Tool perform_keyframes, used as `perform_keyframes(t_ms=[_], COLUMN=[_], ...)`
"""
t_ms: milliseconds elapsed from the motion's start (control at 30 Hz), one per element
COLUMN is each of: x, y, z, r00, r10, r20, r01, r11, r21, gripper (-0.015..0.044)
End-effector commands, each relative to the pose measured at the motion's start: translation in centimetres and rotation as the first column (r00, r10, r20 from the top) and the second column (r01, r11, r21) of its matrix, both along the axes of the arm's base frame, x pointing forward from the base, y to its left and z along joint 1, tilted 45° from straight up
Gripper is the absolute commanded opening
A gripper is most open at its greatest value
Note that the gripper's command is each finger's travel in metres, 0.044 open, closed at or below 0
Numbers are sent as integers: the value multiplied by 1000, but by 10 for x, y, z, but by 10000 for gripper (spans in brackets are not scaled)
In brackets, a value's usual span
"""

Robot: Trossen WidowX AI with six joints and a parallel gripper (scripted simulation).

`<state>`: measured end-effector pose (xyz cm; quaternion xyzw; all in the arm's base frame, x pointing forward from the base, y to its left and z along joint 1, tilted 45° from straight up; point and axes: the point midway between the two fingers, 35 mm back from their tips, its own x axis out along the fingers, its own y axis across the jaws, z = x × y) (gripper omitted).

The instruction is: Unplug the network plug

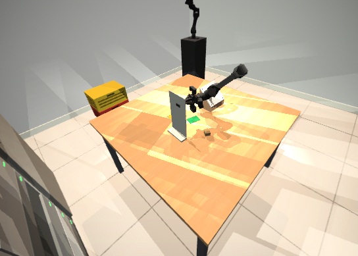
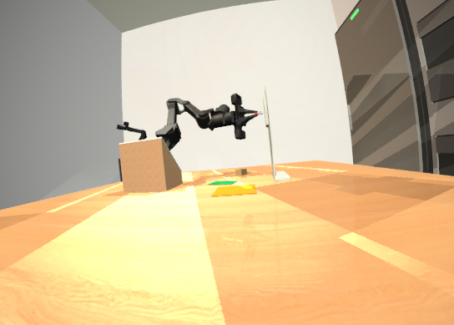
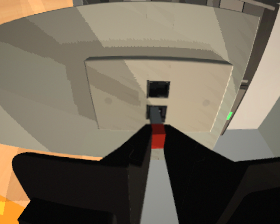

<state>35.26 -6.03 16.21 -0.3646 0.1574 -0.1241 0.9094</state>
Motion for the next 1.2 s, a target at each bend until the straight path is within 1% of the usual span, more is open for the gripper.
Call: perform_keyframes(t_ms=[0, 1167], x=[-3, -16], y=[1, 6], z=[-2, 1], r00=[1000, 1000], r10=[-2, -2], r20=[-8, -8], r01=[2, 2], r11=[1000, 1000], r21=[-2, -1], gripper=[0, 0])
